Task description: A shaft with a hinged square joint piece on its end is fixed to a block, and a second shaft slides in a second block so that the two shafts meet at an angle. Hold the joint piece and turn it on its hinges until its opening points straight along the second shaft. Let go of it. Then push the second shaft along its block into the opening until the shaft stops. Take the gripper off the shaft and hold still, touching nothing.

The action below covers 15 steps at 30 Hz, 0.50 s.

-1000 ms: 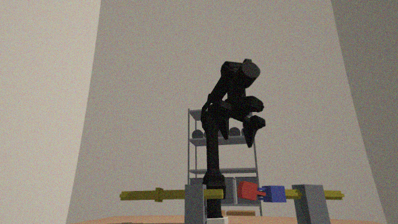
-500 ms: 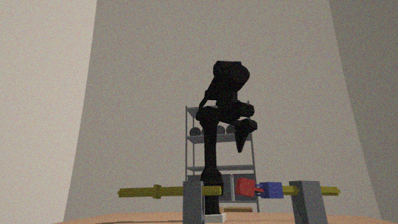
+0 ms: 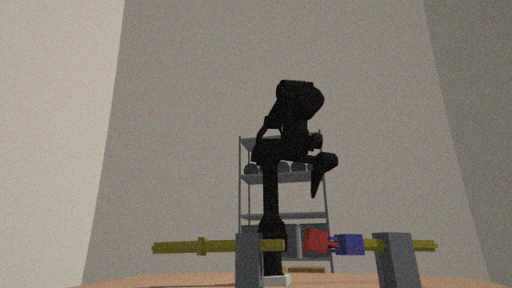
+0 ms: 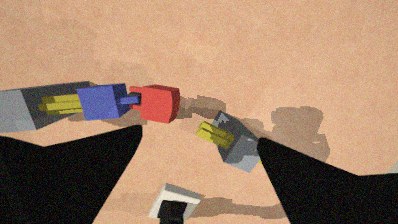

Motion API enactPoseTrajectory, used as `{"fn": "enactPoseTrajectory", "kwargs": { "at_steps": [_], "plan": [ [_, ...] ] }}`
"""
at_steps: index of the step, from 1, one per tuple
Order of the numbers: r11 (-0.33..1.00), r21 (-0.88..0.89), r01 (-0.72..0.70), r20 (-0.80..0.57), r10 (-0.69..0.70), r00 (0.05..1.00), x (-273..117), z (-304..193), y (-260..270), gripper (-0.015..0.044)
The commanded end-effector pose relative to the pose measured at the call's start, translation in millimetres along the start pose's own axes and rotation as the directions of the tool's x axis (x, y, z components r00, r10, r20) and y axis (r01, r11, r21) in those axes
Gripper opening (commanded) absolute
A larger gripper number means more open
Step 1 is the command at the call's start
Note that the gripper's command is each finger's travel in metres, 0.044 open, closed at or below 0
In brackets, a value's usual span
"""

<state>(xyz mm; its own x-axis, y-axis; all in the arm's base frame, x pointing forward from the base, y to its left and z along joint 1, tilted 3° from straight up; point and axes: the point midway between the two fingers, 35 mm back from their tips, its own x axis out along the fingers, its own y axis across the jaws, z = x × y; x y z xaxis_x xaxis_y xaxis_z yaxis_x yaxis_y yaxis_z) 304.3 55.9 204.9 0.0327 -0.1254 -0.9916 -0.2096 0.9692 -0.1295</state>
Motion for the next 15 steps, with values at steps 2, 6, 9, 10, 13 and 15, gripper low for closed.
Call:
{"fn": "enactPoseTrajectory", "kwargs": {
  "at_steps": [2, 6, 9, 10, 13, 15],
  "plan": [
    [0.991, 0.137, 0.012, -0.003, -0.012, 1.000, 2.3, 0.4, 0.1, 0.0440],
    [0.968, 0.249, 0.019, -0.006, -0.018, 1.000, 3.7, 0.4, 0.4, 0.0440],
    [0.943, 0.332, 0.025, -0.007, -0.024, 1.000, 4.7, 0.3, 0.7, 0.0440],
    [0.933, 0.359, 0.026, -0.008, -0.025, 1.000, 5.1, 0.3, 0.8, 0.0440],
    [0.899, 0.438, 0.032, -0.010, -0.030, 0.999, 6.1, 0.3, 1.1, 0.0440],
    [0.872, 0.488, 0.035, -0.011, -0.034, 0.999, 6.8, 0.2, 1.2, 0.0440]
  ]
}}
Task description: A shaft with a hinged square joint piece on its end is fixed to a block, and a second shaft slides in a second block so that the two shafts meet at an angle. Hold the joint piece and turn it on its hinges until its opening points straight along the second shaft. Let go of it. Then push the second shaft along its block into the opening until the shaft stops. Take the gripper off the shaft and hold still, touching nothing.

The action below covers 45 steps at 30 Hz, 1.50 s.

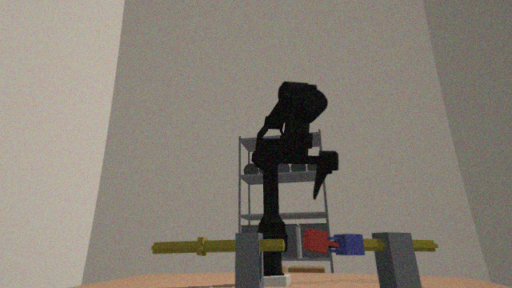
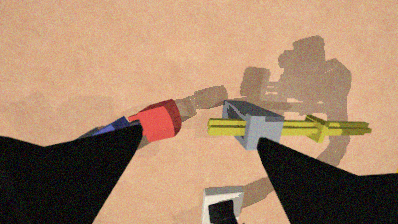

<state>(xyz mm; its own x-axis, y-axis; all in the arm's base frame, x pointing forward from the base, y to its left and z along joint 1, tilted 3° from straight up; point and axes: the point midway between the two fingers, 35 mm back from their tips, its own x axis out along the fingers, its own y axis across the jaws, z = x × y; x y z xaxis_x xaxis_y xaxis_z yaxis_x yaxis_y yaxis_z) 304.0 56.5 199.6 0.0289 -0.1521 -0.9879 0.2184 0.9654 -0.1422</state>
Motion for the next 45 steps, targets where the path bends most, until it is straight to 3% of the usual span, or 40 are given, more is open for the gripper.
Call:
{"fn": "enactPoseTrajectory", "kwargs": {
  "at_steps": [1, 14, 27, 38, 45],
  "plan": [
    [0.994, 0.108, 0.010, 0.002, -0.010, 1.000, 2, 0, 0, 0.0440],
    [0.886, 0.463, 0.027, 0.005, -0.033, 0.999, 6, 0, 1, 0.0440],
    [0.656, 0.754, 0.031, 0.008, -0.057, 0.998, 11, -1, 2, 0.0440],
    [0.394, 0.919, 0.019, 0.012, -0.076, 0.997, 14, -2, 3, 0.0440],
    [0.377, 0.926, 0.018, 0.012, -0.077, 0.997, 17, -2, 4, 0.0440]
  ]
}}
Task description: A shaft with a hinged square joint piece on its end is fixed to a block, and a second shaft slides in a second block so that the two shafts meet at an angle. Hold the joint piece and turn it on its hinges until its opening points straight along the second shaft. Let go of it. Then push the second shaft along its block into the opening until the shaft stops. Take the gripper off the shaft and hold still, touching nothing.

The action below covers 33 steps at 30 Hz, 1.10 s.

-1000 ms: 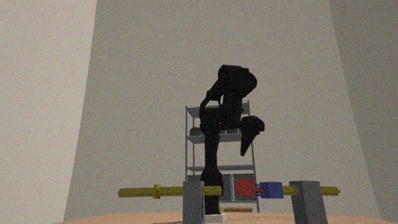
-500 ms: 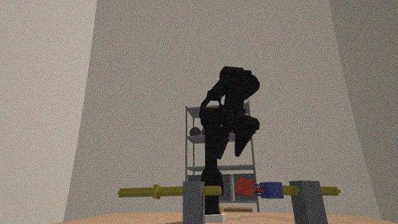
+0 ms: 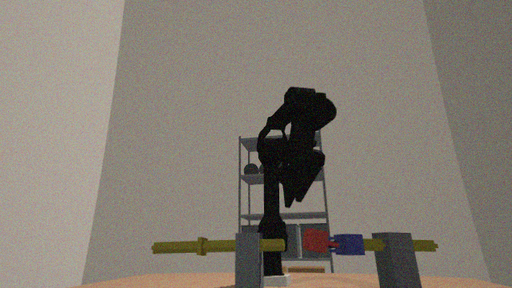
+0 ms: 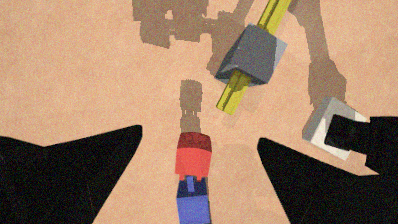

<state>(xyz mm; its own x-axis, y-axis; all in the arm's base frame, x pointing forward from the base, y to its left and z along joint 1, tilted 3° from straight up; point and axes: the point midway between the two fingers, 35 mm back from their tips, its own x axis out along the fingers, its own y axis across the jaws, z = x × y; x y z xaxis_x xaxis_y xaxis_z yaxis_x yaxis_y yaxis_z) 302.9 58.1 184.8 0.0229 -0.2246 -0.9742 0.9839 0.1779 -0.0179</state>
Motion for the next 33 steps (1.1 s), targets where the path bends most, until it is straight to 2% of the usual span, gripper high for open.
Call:
{"fn": "enactPoseTrajectory", "kwargs": {
  "at_steps": [1, 20, 33],
  "plan": [
    [1.000, 0.013, 0.000, 0.004, 0.000, 1.000, 6, -1, 1, 0.0440],
    [1.000, 0.009, 0.000, 0.004, 0.000, 1.000, 76, -15, 2, 0.0440],
    [1.000, 0.008, 0.000, 0.002, 0.000, 1.000, 73, -45, 2, 0.0440]
  ]
}}
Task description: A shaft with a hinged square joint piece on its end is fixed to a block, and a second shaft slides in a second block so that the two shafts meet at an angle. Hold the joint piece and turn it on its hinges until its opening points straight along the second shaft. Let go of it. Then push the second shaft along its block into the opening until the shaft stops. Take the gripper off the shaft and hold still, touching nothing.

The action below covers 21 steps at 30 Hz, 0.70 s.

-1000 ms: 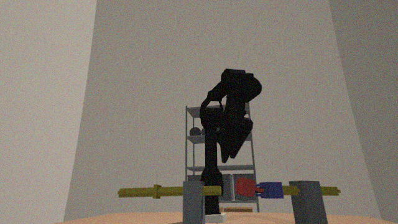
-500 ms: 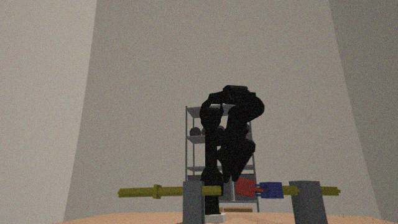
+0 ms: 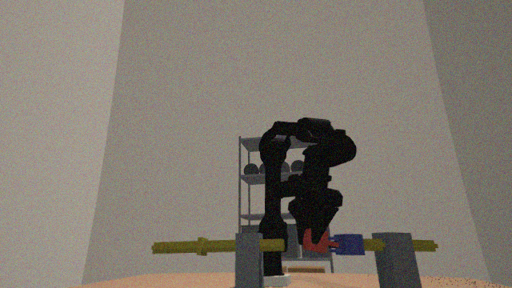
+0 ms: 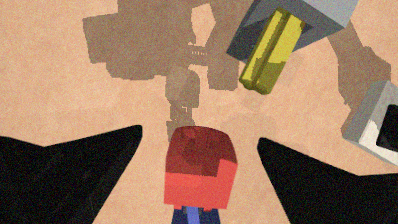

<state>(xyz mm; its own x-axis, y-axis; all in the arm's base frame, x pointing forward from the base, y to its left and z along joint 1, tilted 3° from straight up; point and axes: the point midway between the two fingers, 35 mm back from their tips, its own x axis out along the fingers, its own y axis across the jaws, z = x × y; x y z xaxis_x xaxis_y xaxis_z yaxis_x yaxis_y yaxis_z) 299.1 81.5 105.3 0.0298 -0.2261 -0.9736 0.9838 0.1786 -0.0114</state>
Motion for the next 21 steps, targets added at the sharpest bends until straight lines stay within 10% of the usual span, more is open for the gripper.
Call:
{"fn": "enactPoseTrajectory", "kwargs": {
  "at_steps": [1, 21],
  "plan": [
    [1.000, 0.008, 0.006, -0.001, -0.006, 1.000, 1, -4, 0, 0.0440],
    [1.000, 0.008, 0.006, -0.001, -0.006, 1.000, 30, -4, 0, 0.0440]
  ]
}}
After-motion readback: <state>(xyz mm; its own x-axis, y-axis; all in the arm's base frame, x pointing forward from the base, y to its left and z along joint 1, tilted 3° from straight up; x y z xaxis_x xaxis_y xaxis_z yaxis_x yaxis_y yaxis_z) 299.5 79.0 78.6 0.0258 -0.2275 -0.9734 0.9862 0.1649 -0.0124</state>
